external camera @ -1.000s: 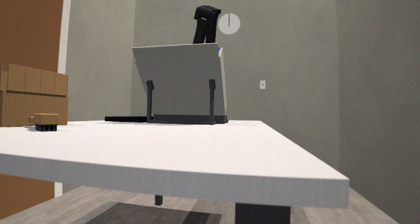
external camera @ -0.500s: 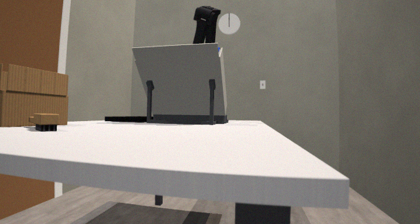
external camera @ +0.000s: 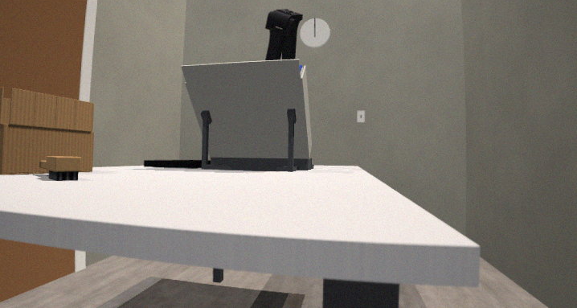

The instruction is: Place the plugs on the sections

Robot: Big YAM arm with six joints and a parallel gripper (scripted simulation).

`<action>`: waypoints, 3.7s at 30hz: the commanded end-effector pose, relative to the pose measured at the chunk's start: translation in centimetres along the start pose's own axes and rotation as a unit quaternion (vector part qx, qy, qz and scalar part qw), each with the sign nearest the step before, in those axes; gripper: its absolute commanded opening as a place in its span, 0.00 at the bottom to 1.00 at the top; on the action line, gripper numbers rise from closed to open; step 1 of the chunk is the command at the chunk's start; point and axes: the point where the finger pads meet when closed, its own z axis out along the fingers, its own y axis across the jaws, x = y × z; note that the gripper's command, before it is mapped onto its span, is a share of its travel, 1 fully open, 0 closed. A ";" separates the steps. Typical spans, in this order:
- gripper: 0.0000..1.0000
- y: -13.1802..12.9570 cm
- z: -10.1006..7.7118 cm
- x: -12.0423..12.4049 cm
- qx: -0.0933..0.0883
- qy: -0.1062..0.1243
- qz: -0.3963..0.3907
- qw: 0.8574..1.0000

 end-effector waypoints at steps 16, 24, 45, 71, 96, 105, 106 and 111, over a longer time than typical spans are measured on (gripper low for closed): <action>0.59 0.0 -0.2 0.1 0.001 0.000 0.001 1.000; 0.59 0.0 -0.2 0.1 0.001 0.000 0.001 1.000; 0.59 -0.2 -12.1 -0.9 -0.007 0.034 0.003 0.999; 0.59 -0.3 -12.9 -1.1 -0.007 0.036 0.001 0.999; 0.59 6.2 -23.2 -8.3 -0.006 0.035 -0.001 0.999; 0.59 6.8 -24.2 -9.0 -0.006 0.033 -0.003 0.999; 0.59 6.9 -24.2 -9.1 -0.006 0.032 -0.003 0.999; 0.59 7.0 -24.4 -9.3 -0.007 0.030 -0.005 1.000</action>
